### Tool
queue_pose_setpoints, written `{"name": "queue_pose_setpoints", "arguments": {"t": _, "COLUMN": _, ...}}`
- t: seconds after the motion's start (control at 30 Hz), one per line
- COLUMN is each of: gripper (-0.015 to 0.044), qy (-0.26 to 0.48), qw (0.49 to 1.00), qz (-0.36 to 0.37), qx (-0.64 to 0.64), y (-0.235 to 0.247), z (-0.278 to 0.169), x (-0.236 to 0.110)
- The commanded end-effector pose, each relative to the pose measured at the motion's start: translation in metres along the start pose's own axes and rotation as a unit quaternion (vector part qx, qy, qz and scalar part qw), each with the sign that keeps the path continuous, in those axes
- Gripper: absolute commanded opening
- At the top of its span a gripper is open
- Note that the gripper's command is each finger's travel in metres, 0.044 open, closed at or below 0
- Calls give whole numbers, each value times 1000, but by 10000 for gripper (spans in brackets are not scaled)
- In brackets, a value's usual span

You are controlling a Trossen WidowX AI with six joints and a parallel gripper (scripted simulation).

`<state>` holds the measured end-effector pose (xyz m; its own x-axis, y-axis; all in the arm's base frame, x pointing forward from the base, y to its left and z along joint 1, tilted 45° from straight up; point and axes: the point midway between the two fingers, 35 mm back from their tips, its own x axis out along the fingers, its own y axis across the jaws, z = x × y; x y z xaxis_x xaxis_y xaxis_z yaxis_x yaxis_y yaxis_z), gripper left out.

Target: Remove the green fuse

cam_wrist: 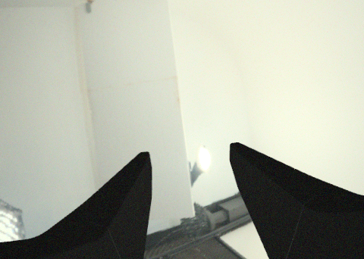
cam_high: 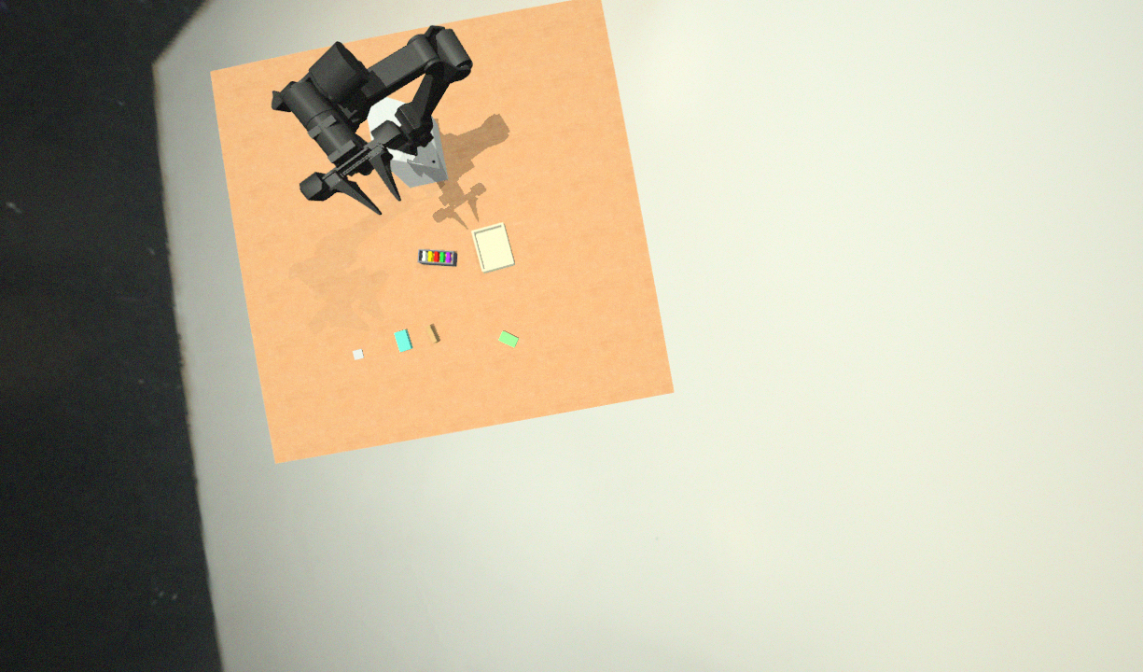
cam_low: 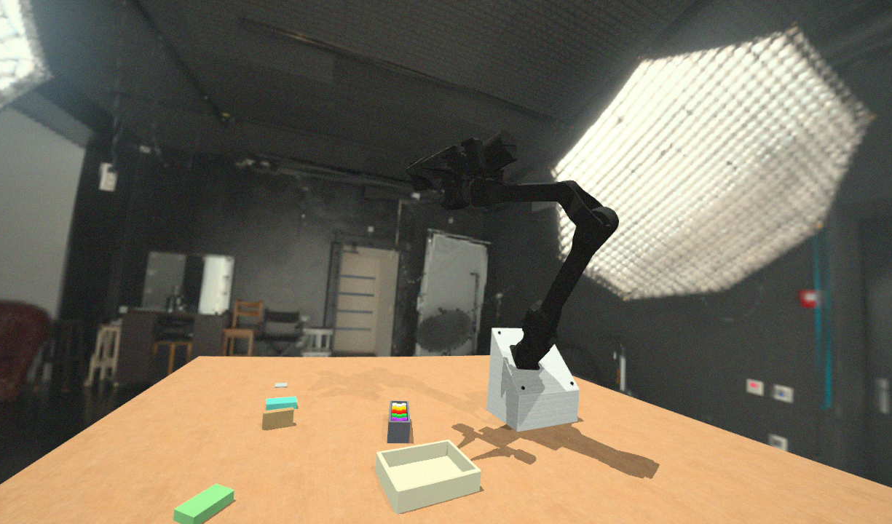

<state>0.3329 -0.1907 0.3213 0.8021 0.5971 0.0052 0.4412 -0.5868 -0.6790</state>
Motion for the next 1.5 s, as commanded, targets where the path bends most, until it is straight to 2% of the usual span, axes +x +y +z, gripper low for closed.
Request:
{"name": "queue_pose_setpoints", "arguments": {"t": 0.0, "gripper": 162, "qy": 1, "qw": 1000, "qz": 0, "qx": 6, "y": 0, "z": 0, "x": 1}}
{"name": "queue_pose_setpoints", "arguments": {"t": 0.13, "gripper": 67, "qy": 16, "qw": 992, "qz": -5, "qx": 125, "y": 10, "z": 1, "x": 15}}
{"name": "queue_pose_setpoints", "arguments": {"t": 0.27, "gripper": 67, "qy": 22, "qw": 957, "qz": -7, "qx": 290, "y": 30, "z": 10, "x": 38}}
{"name": "queue_pose_setpoints", "arguments": {"t": 0.37, "gripper": 67, "qy": 16, "qw": 885, "qz": 3, "qx": 465, "y": 54, "z": 30, "x": 66}}
{"name": "queue_pose_setpoints", "arguments": {"t": 0.57, "gripper": 67, "qy": 2, "qw": 659, "qz": 69, "qx": 749, "y": 92, "z": 93, "x": 119}}
{"name": "queue_pose_setpoints", "arguments": {"t": 0.87, "gripper": 67, "qy": 16, "qw": 331, "qz": 206, "qx": 921, "y": 117, "z": 192, "x": 157}}
{"name": "queue_pose_setpoints", "arguments": {"t": 1.07, "gripper": 67, "qy": 57, "qw": 89, "qz": 327, "qx": 939, "y": 117, "z": 272, "x": 164}}
{"name": "queue_pose_setpoints", "arguments": {"t": 1.3, "gripper": 67, "qy": 146, "qw": -169, "qz": 474, "qx": 852, "y": 94, "z": 362, "x": 145}}
{"name": "queue_pose_setpoints", "arguments": {"t": 1.4, "gripper": 67, "qy": 187, "qw": -244, "qz": 521, "qx": 796, "y": 77, "z": 389, "x": 131}}
{"name": "queue_pose_setpoints", "arguments": {"t": 1.47, "gripper": 67, "qy": 192, "qw": -251, "qz": 526, "qx": 790, "y": 75, "z": 392, "x": 129}}
